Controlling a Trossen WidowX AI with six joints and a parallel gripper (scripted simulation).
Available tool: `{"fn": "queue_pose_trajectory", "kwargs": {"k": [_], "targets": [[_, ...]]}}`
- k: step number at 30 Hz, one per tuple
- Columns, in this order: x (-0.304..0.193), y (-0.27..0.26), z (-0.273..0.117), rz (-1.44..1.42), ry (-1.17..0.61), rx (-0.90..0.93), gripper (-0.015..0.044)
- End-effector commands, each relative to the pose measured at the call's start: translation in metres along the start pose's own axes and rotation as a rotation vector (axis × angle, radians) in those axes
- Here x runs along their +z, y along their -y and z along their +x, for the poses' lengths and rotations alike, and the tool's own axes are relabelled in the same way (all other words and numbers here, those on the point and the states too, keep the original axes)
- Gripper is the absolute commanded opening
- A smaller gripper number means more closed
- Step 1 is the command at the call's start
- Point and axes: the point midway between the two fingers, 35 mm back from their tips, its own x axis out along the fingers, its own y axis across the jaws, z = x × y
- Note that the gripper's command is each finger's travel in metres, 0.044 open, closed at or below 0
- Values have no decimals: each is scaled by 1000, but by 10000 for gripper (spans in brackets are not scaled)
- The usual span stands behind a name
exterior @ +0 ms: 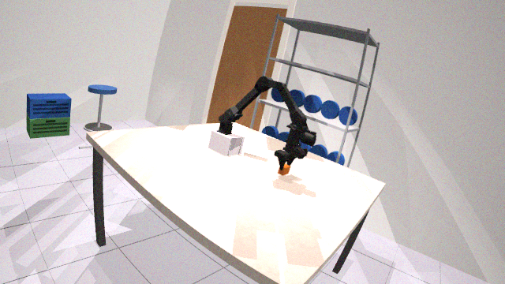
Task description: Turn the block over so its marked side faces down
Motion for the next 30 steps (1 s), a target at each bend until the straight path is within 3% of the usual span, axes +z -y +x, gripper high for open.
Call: {"fn": "queue_pose_trajectory", "kwargs": {"k": [1, 30], "targets": [[6, -1, -16, -3, 27, 3, 0], [8, -1, 0, -7, 408, 0, 0]]}}
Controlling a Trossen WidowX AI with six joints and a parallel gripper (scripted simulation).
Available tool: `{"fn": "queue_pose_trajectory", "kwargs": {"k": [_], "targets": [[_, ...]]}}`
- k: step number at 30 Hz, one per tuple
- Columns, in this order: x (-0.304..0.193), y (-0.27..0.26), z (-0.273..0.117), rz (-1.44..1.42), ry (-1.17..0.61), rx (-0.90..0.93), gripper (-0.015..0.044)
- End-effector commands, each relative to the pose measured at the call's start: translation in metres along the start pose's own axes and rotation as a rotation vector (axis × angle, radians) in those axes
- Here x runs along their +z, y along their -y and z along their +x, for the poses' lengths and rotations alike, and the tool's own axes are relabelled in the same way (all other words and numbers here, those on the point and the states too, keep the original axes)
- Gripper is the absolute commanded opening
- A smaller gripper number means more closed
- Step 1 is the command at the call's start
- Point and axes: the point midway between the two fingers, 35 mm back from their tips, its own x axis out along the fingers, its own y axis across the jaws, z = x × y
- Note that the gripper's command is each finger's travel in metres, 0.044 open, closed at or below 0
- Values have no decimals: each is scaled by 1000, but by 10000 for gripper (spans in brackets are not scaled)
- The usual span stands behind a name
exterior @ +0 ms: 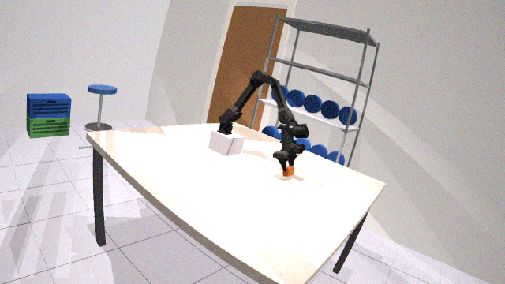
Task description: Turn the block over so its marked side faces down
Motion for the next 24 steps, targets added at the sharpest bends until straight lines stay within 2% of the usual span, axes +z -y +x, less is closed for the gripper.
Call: {"fn": "queue_pose_trajectory", "kwargs": {"k": [1, 11, 17, 24], "targets": [[-1, 0, -3, 6, 66, -2, 0], [-6, 1, -8, 10, 213, -1, 0], [-6, 1, -8, 10, 225, -1, 0], [-3, 0, 9, 6, 316, -2, 0]]}}
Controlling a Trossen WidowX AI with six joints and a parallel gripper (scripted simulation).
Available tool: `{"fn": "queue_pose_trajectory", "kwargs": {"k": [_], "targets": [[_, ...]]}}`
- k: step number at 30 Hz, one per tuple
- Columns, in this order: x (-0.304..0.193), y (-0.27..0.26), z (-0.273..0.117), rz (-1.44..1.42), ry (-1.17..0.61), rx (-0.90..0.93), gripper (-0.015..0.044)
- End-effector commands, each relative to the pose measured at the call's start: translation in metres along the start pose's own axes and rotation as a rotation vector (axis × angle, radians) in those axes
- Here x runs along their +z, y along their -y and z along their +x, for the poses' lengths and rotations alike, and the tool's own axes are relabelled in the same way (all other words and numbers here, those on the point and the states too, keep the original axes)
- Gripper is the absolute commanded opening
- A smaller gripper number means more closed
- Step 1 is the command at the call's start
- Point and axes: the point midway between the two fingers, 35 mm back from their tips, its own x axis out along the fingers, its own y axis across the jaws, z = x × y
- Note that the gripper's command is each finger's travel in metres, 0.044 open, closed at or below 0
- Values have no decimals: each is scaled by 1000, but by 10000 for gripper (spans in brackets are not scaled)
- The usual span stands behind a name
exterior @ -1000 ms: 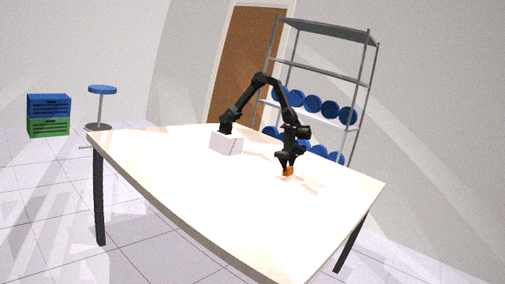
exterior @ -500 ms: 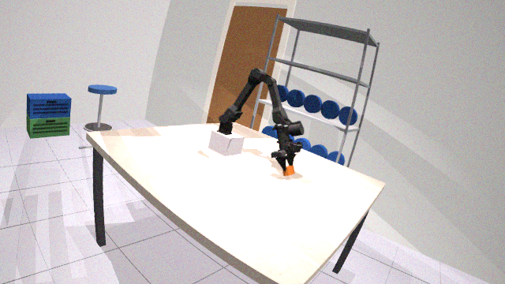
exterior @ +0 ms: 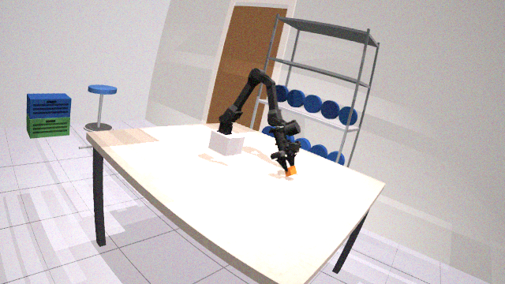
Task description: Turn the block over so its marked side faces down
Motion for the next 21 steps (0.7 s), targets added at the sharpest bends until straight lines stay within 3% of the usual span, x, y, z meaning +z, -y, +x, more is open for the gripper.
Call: {"fn": "queue_pose_trajectory", "kwargs": {"k": [1, 21], "targets": [[-6, 0, 10, 0, 43, -5, 0], [-18, 0, 29, -3, 328, -6, 0]]}}
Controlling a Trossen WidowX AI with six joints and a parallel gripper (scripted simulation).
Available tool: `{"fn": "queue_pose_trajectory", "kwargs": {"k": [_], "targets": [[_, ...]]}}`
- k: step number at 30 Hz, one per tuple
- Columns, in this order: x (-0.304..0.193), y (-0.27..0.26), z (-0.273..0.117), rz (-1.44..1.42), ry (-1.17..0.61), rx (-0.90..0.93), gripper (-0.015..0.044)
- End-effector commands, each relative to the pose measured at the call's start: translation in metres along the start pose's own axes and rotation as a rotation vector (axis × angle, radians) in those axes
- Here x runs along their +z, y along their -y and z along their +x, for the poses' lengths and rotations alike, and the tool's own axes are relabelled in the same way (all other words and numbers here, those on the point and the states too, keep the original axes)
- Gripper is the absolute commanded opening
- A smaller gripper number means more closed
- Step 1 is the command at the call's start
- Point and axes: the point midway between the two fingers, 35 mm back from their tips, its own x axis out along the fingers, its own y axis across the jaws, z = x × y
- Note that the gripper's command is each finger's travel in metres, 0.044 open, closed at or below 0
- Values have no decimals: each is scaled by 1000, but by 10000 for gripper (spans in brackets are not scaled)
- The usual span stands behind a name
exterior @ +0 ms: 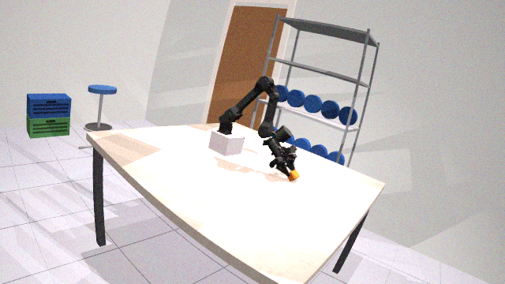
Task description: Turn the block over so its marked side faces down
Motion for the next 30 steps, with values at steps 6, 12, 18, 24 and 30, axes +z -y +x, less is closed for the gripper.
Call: {"fn": "queue_pose_trajectory", "kwargs": {"k": [6, 12, 18, 24, 30], "targets": [[-14, 2, -6, -4, 104, -4, 0], [-16, 3, -15, 0, 186, -5, 0], [-14, 3, -18, 0, 217, -5, 0], [-14, 3, -18, 0, 220, -5, 0], [-14, 3, -18, 0, 220, -5, 0]]}}
